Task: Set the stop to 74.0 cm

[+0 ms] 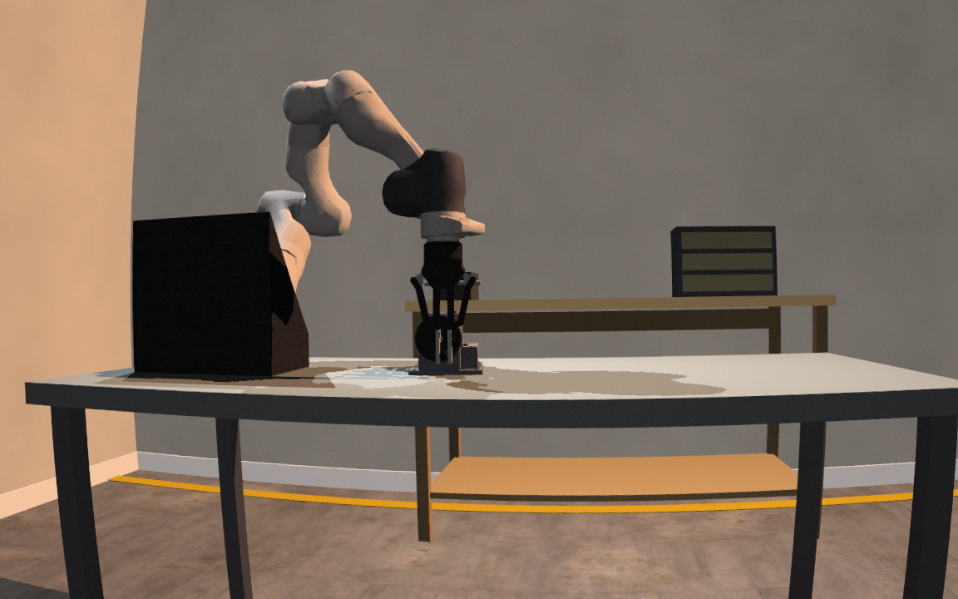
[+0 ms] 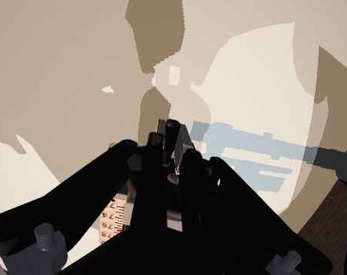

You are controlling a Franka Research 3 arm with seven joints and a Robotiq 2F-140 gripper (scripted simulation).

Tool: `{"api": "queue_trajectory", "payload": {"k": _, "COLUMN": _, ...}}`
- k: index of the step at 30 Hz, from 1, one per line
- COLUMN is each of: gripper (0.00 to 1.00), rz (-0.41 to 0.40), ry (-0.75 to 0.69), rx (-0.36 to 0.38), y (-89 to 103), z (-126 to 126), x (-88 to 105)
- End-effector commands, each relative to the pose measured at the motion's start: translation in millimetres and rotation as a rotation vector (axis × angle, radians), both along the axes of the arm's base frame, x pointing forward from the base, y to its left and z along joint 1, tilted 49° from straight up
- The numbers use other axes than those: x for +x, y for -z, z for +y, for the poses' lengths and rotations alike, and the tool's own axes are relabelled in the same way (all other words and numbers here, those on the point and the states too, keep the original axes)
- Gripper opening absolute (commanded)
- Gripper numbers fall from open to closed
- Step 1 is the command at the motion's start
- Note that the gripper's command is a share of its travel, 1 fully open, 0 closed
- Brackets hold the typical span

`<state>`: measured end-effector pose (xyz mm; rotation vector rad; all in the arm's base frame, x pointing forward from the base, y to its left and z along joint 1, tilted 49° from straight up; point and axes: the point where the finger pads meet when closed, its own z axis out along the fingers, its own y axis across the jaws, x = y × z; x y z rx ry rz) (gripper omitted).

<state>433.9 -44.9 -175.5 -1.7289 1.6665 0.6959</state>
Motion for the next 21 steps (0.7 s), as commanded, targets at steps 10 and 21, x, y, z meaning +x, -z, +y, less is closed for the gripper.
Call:
{"api": "queue_trajectory", "payload": {"k": 10, "gripper": 0.04, "rz": 0.003, "ry": 0.008, "rx": 0.001, "y": -18.9, "z": -20, "x": 18.7}}
{"api": "queue_trajectory", "payload": {"k": 21, "gripper": 0.04, "rz": 0.003, "ry": 0.008, "rx": 0.001, "y": -34.4, "z": -38, "x": 10.5}}
